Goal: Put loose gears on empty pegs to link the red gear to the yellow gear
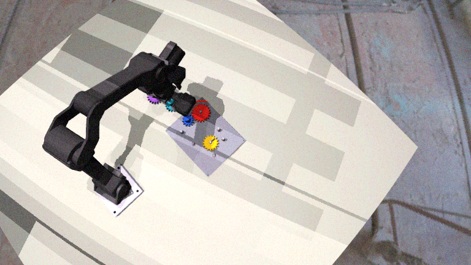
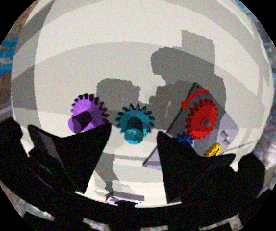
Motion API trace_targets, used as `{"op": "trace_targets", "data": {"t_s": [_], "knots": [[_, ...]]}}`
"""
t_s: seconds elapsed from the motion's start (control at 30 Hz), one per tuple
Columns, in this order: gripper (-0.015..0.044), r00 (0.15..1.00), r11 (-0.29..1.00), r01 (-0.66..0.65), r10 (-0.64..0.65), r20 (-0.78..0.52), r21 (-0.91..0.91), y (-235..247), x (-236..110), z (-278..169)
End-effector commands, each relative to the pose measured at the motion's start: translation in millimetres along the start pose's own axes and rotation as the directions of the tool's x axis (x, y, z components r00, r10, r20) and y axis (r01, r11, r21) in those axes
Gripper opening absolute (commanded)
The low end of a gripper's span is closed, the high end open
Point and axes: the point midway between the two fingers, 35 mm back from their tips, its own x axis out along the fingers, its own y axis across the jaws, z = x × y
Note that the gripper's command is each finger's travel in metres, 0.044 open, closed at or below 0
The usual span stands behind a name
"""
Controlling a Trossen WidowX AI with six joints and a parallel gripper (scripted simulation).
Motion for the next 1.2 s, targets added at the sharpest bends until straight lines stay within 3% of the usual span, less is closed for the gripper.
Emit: {"op": "trace_targets", "data": {"t_s": [0.0,0.13,0.4,1.17], "knots": [[0.0177,1.0,1.0,-0.001,0.001,0.0,0.004,0.0,0.5,-0.2],[0.0072,1.0,1.0,-0.001,0.001,0.0,0.004,0.0,0.5,-0.2],[0.0,1.0,1.0,-0.001,0.001,0.0,0.004,0.0,0.5,-0.2],[0.0,1.0,1.0,-0.001,0.001,0.002,0.005,0.5,-44.8,9.1]]}}
